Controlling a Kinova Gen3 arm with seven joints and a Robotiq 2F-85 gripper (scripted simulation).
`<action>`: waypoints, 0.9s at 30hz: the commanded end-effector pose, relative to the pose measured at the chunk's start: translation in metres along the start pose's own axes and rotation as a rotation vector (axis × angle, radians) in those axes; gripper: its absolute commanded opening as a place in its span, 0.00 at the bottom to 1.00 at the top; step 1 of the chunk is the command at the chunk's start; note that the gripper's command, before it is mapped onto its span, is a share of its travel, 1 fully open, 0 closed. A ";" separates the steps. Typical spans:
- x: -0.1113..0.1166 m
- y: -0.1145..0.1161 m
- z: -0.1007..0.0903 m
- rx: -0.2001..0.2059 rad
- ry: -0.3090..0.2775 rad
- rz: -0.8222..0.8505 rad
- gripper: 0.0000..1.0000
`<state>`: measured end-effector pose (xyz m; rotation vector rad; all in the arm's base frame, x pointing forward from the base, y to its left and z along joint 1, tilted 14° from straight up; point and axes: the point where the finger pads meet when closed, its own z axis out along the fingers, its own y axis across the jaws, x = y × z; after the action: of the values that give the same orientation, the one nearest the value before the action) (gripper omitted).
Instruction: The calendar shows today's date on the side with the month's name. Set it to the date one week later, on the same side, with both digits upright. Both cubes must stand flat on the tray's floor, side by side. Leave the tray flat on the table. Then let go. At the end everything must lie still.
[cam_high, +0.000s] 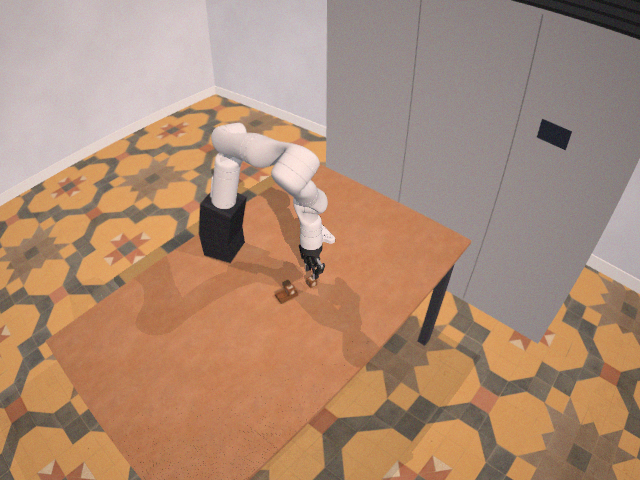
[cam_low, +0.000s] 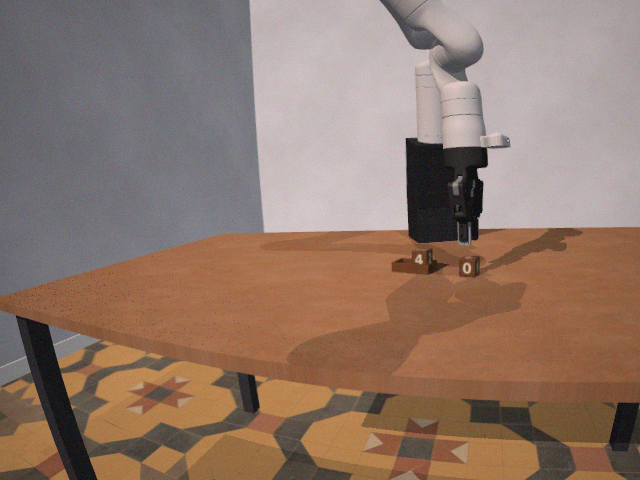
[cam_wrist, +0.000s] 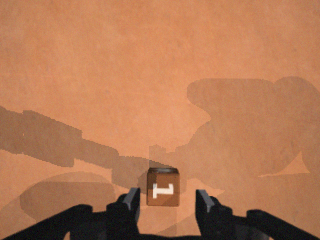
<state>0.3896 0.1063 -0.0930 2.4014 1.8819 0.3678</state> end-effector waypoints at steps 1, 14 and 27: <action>0.000 -0.003 0.006 0.008 0.000 0.001 0.46; 0.000 -0.004 0.016 0.008 0.000 0.001 0.46; 0.000 -0.004 0.018 0.008 0.000 0.001 0.46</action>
<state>0.3900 0.1091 -0.1111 2.4080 1.8860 0.3604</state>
